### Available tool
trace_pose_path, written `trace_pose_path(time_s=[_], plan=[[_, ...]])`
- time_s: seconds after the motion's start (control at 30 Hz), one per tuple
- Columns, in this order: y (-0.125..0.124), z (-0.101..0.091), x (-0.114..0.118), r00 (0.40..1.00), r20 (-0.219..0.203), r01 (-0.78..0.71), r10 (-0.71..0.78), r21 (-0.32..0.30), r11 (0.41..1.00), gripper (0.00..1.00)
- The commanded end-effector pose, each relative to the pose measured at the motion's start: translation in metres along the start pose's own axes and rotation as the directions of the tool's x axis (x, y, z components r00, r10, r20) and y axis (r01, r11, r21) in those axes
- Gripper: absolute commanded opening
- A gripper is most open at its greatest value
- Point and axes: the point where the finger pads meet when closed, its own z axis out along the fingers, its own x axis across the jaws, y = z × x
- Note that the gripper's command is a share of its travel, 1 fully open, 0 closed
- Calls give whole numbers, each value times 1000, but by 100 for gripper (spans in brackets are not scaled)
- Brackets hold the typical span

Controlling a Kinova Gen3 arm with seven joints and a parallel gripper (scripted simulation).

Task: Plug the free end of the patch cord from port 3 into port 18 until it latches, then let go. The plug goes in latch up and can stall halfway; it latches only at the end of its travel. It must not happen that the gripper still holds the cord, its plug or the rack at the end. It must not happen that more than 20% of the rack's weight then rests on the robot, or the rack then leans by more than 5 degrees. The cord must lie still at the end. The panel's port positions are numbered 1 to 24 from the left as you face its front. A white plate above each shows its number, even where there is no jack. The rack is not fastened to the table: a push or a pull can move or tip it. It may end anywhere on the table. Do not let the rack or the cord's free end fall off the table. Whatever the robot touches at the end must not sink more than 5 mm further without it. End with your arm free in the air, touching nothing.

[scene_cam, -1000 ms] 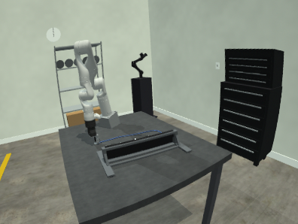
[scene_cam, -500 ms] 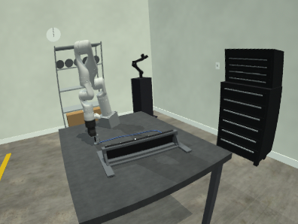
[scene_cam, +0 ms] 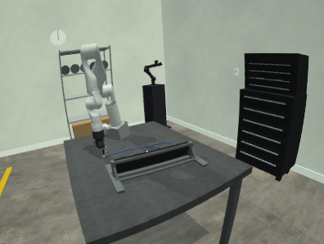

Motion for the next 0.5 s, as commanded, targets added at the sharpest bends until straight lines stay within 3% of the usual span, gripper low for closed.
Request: trace_pose_path(time_s=[0.0, 0.47], plan=[[0, 0, 0, 1000, -1, 0, 0, 0, 1000, 73], [0, 2, 0, 1000, -1, 0, 0, 0, 1000, 73]])
